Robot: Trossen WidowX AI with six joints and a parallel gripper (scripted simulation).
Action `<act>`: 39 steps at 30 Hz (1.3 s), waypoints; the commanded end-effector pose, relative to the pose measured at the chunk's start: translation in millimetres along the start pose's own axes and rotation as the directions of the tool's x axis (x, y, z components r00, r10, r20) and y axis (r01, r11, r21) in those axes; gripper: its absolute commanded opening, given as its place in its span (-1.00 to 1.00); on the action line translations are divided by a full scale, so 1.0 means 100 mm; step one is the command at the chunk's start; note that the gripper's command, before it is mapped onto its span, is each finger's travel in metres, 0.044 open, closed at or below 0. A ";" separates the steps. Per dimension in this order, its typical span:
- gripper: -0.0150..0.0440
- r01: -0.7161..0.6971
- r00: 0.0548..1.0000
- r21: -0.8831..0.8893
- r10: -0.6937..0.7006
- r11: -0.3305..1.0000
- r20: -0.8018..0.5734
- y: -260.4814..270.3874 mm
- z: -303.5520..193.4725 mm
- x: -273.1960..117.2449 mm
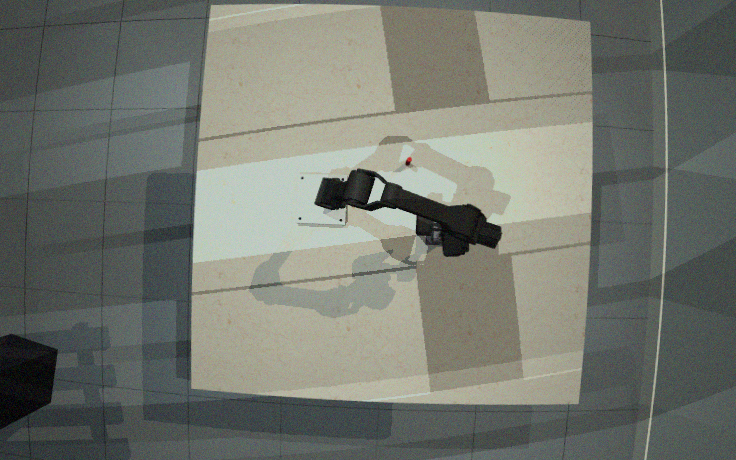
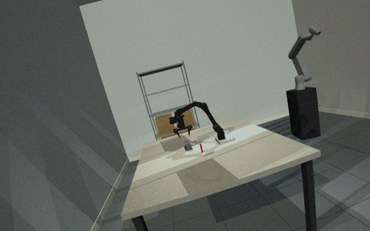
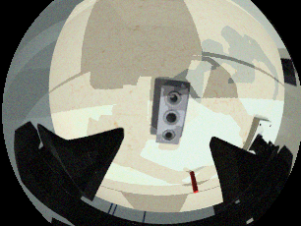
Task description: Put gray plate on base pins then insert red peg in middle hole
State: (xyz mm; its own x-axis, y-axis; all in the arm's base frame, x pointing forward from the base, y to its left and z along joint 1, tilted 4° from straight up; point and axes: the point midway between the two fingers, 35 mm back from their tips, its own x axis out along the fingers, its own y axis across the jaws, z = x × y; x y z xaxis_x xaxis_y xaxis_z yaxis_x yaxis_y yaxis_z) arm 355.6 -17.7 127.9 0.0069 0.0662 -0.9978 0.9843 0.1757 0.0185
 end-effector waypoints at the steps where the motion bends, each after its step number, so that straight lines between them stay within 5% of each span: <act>1: 1.00 0.004 1.000 -0.005 -0.004 1.000 0.004 -0.01 0.00 -0.20; 8: 1.00 0.004 1.000 -0.027 -0.004 1.000 0.003 -0.03 -0.12 -0.21; 21: 1.00 0.004 1.000 -0.456 -0.011 0.890 -0.012 -1.01 -1.91 -0.23; 39: 1.00 0.004 1.000 -0.476 -0.012 0.880 -0.014 -1.10 -1.96 0.25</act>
State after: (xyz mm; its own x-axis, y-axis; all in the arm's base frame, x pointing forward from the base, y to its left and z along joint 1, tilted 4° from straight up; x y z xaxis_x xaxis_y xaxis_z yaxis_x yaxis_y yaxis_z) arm 213.5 156.6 118.2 -0.0066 0.0750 -0.9972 0.7786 0.6261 0.0420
